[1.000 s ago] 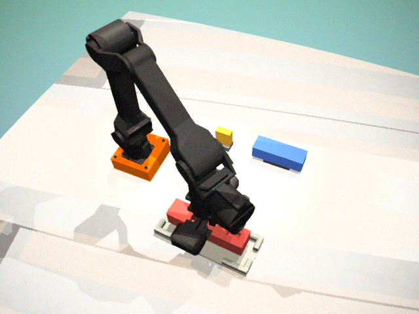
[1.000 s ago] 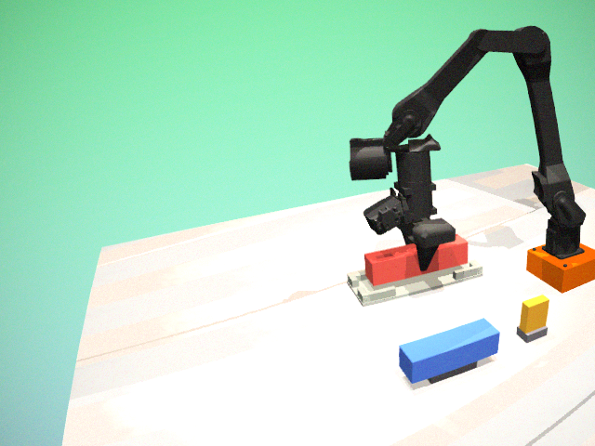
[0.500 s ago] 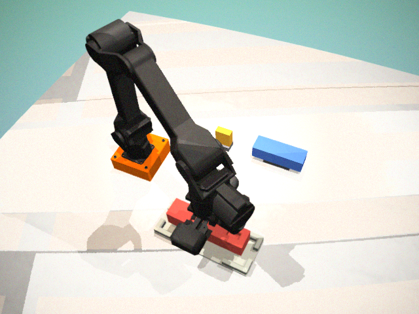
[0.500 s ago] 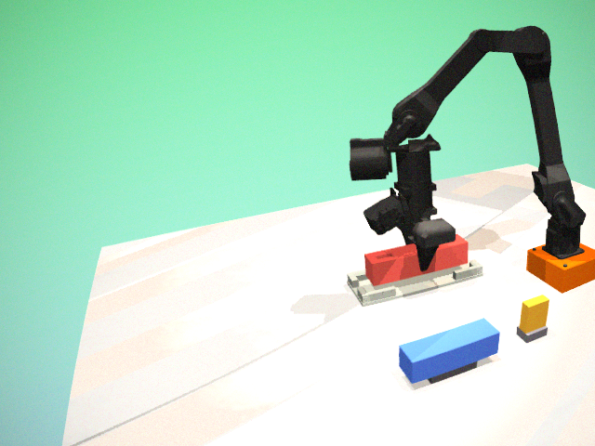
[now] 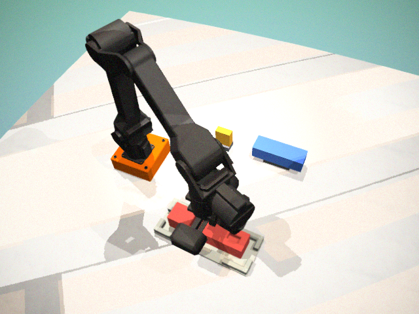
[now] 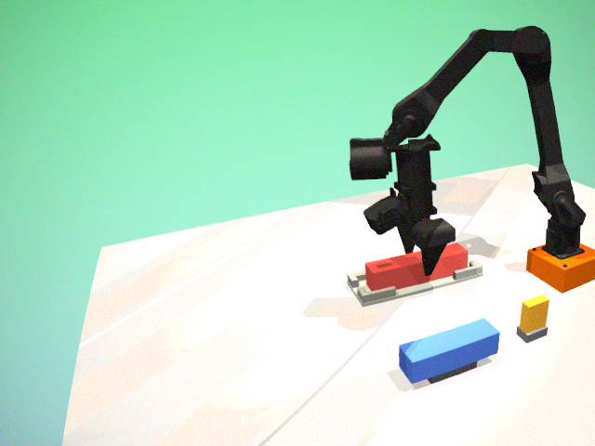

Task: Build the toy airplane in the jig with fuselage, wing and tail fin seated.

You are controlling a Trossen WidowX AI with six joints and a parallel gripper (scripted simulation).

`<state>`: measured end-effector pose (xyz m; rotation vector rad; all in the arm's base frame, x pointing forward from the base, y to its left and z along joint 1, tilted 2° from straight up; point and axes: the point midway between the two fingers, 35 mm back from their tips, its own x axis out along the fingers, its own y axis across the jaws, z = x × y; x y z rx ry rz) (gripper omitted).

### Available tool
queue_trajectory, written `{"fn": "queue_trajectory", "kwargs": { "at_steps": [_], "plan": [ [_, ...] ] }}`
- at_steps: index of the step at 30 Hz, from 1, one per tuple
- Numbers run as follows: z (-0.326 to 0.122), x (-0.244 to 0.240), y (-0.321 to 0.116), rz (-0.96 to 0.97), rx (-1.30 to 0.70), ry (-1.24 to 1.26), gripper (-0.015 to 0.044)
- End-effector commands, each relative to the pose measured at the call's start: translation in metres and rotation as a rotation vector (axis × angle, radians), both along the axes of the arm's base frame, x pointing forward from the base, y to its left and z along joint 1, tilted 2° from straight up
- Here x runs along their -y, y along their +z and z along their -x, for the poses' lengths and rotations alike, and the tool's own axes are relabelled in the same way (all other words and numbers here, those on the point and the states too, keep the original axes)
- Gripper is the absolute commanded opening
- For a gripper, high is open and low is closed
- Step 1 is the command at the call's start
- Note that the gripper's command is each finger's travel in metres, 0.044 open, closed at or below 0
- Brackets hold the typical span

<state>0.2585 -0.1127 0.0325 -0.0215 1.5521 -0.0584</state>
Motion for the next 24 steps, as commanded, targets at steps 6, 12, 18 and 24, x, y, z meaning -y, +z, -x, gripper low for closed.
{"fn": "queue_trajectory", "kwargs": {
  "at_steps": [6, 12, 18, 24],
  "plan": [
    [-0.003, 0.0, 0.021, 0.0, 0.001, 0.001, 0.044],
    [0.001, -0.005, 0.104, -0.003, 0.002, 0.004, 0.044],
    [-0.003, -0.003, 0.105, -0.002, 0.002, 0.013, 0.044],
    [-0.011, -0.01, 0.101, -0.002, 0.001, 0.046, 0.044]
  ]
}}
